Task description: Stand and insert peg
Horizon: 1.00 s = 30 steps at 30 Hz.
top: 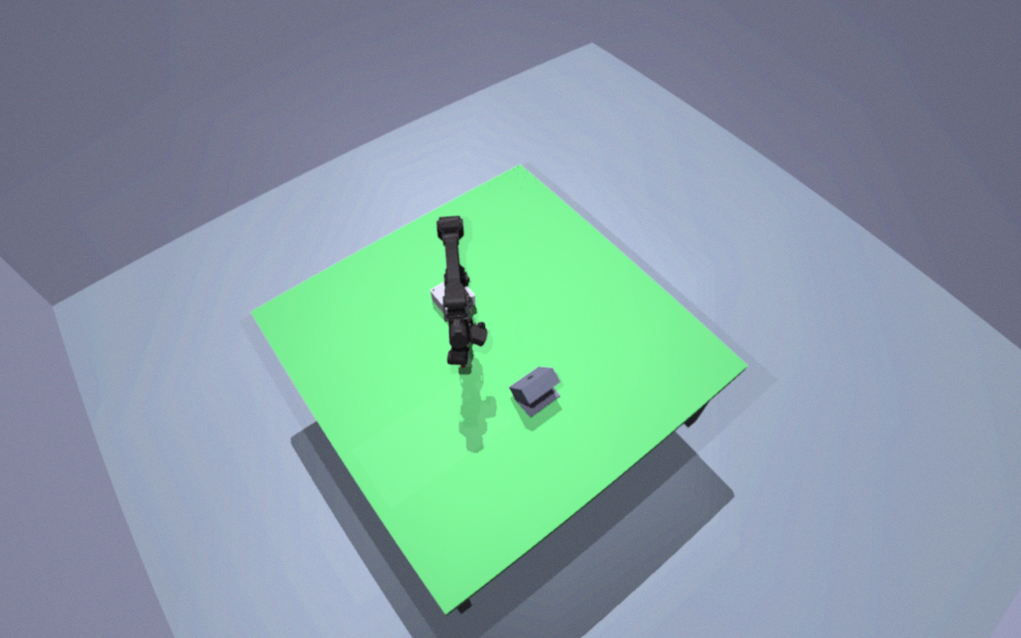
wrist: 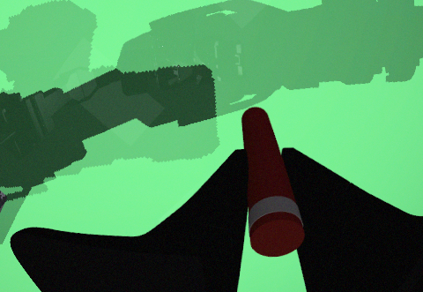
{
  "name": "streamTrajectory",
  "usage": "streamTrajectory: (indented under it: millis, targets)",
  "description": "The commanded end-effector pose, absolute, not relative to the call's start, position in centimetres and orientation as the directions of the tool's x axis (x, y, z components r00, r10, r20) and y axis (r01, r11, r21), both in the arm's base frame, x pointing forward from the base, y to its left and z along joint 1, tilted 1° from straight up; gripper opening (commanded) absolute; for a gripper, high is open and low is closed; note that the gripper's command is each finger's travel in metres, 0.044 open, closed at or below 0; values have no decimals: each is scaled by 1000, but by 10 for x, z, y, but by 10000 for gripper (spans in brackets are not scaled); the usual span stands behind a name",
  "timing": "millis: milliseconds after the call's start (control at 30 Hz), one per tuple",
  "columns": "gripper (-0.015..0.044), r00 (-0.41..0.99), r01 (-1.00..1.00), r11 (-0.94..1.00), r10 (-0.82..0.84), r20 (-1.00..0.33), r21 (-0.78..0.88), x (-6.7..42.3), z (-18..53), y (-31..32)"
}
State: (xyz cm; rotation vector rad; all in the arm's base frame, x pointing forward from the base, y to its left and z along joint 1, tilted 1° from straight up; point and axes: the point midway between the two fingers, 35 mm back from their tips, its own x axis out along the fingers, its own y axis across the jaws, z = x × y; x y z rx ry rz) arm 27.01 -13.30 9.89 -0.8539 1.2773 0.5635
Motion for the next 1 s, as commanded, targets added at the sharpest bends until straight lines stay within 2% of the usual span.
streamTrajectory:
  millis: [0, 967]
  targets:
    - [0, 258, -791, 550, -96, -961, -268, 273, 101, -128]
    - [0, 439, -841, 299, -106, -892, -450, 295, 105, -92]
